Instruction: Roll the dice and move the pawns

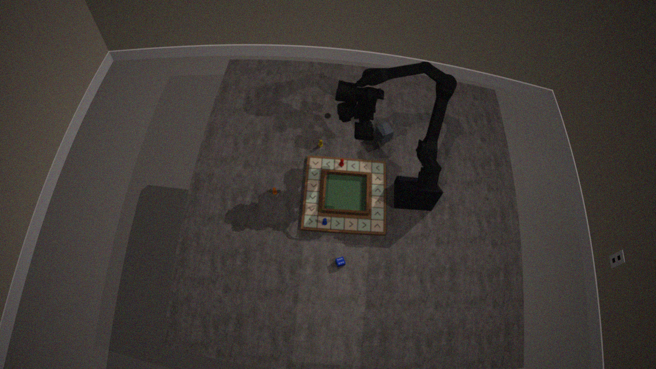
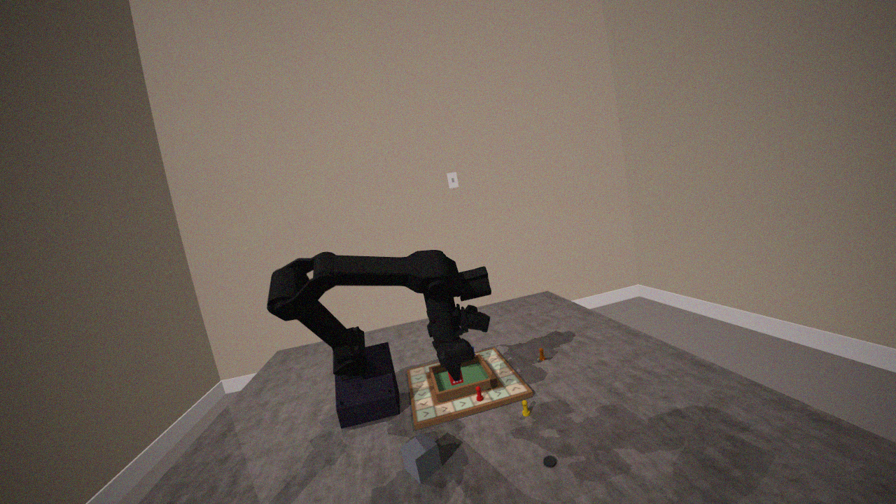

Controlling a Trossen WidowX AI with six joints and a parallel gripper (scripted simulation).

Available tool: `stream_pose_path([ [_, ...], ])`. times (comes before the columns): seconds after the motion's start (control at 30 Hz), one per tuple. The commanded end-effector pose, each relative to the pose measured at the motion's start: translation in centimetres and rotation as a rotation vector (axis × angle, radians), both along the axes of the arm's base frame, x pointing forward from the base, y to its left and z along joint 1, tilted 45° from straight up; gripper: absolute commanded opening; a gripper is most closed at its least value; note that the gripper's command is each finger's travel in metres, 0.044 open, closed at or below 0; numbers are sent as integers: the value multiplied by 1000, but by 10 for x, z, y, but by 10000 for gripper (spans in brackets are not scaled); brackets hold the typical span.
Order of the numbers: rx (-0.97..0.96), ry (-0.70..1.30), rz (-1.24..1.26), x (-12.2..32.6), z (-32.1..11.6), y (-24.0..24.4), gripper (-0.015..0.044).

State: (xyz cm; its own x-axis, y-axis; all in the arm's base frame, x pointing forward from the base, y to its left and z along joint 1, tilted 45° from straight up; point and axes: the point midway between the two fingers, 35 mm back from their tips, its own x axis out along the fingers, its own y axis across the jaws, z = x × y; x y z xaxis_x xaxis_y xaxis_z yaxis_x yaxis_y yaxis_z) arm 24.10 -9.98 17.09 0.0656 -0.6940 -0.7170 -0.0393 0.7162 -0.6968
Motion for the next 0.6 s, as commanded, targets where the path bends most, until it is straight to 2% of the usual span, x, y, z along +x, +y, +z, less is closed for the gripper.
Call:
stream_pose_path([
  [0.0,0,90,87,7,-14,9,0],
  [0.57,-21,493,505,33,-73,53,0],
])
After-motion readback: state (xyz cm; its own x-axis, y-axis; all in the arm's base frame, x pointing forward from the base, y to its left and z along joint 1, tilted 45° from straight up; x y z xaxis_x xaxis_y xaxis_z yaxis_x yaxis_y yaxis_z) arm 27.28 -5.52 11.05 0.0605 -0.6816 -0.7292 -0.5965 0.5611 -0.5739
